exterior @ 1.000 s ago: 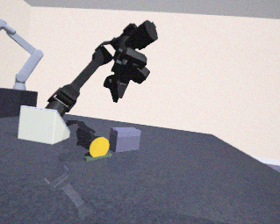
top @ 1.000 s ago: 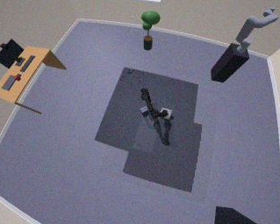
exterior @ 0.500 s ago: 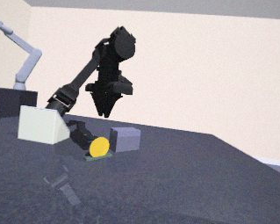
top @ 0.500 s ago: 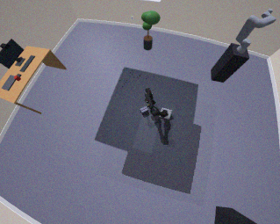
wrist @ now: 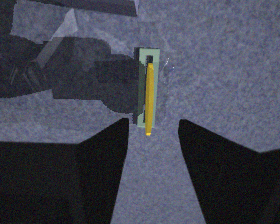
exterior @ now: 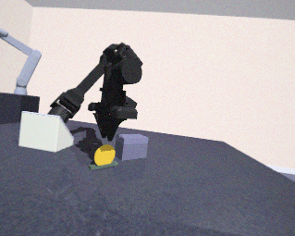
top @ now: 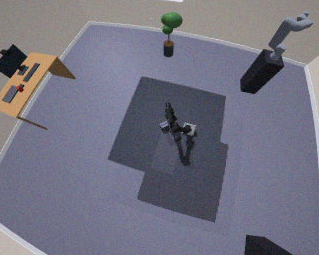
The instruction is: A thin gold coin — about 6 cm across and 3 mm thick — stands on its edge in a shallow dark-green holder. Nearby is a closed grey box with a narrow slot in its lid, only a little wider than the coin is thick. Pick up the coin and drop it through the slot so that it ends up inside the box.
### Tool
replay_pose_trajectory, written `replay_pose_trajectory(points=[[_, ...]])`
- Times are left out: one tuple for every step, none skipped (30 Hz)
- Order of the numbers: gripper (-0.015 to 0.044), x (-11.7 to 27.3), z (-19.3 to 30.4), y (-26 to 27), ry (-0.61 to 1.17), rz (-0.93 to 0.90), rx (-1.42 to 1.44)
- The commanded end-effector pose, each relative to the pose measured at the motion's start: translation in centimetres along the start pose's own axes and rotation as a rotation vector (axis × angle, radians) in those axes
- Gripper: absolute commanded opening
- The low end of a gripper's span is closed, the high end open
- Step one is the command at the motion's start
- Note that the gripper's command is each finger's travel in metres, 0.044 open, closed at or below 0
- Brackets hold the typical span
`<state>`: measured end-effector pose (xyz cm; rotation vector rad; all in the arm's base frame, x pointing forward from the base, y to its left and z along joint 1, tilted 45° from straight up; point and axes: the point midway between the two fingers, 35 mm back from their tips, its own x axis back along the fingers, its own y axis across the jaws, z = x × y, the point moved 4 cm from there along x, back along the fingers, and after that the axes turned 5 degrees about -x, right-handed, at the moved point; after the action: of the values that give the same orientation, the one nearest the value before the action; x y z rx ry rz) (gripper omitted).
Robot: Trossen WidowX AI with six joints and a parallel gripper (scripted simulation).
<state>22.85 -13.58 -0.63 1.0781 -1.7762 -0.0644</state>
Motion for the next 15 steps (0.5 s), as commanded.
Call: replay_pose_trajectory(points=[[0.0161, -0.6, 0.0, 0.0, -0.004, 0.0, -0.006], [0.0161, -0.7, 0.0, 0.0, -0.004, 0.0, -0.006], [0.0161, -0.9, 0.0, 0.0, -0.004, 0.0, -0.006], [0.0161, -1.1, 0.0, 0.0, -0.004, 0.0, -0.006], [0.0161, -1.2, 0.0, -0.1, -0.004, 0.0, -0.006], [0.0161, -1.4, 0.0, -0.1, -0.004, 0.0, -0.006], [0.0161, -1.5, 0.0, -0.1, -0.004, 0.001, -0.006], [0.0161, -1.7, -0.1, -0.1, -0.004, 0.001, -0.006], [0.0161, -1.9, -0.1, -0.1, -0.004, 0.001, -0.006], [0.0161, -2.0, -0.1, -0.1, -0.004, 0.001, -0.006], [0.0161, -2.2, -0.1, -0.1, -0.004, 0.001, -0.006], [0.0161, -2.4, -0.1, -0.1, -0.004, 0.001, -0.006], [0.0161, -2.5, -0.1, -0.1, -0.004, 0.001, -0.006], [0.0161, -2.7, -0.1, -0.1, -0.004, 0.001, -0.006], [0.0161, -2.9, -0.1, -0.1, -0.004, 0.001, -0.006]])
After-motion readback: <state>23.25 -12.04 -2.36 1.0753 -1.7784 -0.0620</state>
